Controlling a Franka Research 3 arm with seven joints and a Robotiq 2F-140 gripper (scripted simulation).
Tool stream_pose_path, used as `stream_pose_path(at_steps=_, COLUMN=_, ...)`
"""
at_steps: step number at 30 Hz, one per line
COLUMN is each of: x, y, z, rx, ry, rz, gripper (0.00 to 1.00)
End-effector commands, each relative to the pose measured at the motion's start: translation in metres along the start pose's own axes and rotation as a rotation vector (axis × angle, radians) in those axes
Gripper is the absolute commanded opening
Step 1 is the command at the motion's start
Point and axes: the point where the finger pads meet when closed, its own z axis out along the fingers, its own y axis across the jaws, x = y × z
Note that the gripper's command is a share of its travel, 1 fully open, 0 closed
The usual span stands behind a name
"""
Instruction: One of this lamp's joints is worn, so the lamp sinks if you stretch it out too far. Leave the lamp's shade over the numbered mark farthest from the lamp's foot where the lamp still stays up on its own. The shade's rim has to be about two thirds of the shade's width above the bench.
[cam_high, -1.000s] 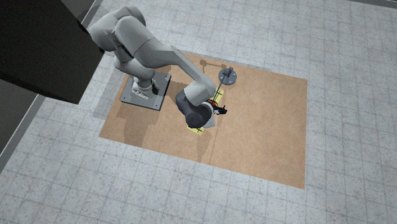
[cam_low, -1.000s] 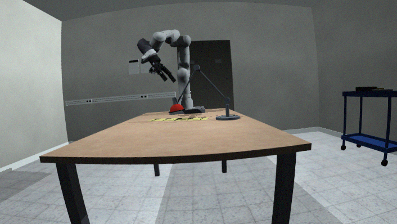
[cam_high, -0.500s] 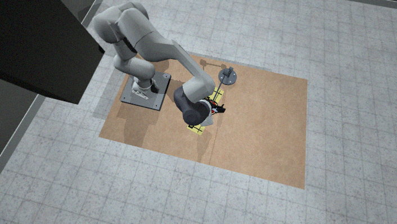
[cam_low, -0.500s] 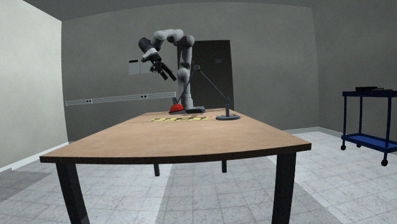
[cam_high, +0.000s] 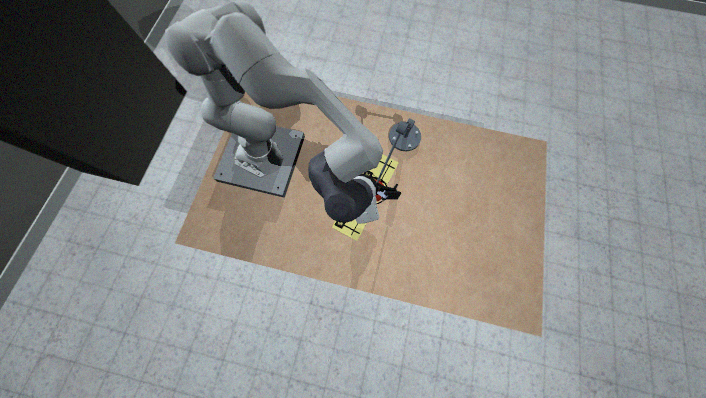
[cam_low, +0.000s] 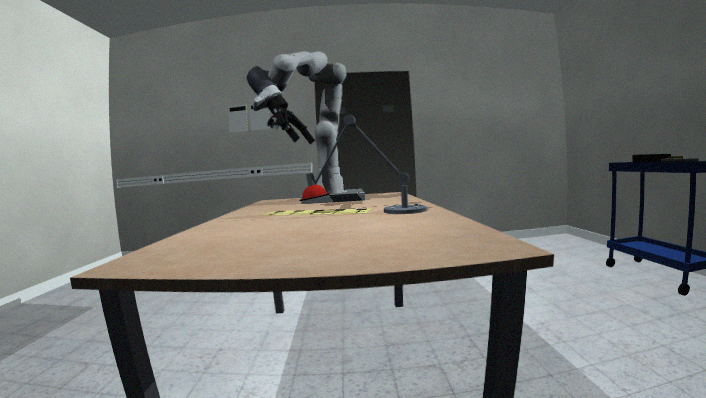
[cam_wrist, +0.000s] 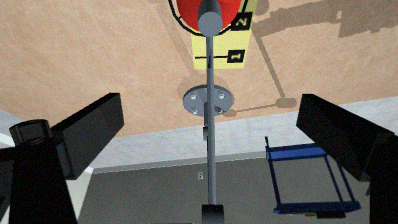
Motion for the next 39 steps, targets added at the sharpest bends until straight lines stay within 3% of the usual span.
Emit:
stream_pose_path(at_steps=1, x=0.0012, y=-0.0012, z=-0.0006, rx=0.002, ry=0.003, rz=0.002, gripper=1.0)
stream_pose_path(at_steps=39, x=-0.0017, y=0.0004, z=0.0014, rx=-0.003, ry=0.012, rz=-0.004, gripper=1.0)
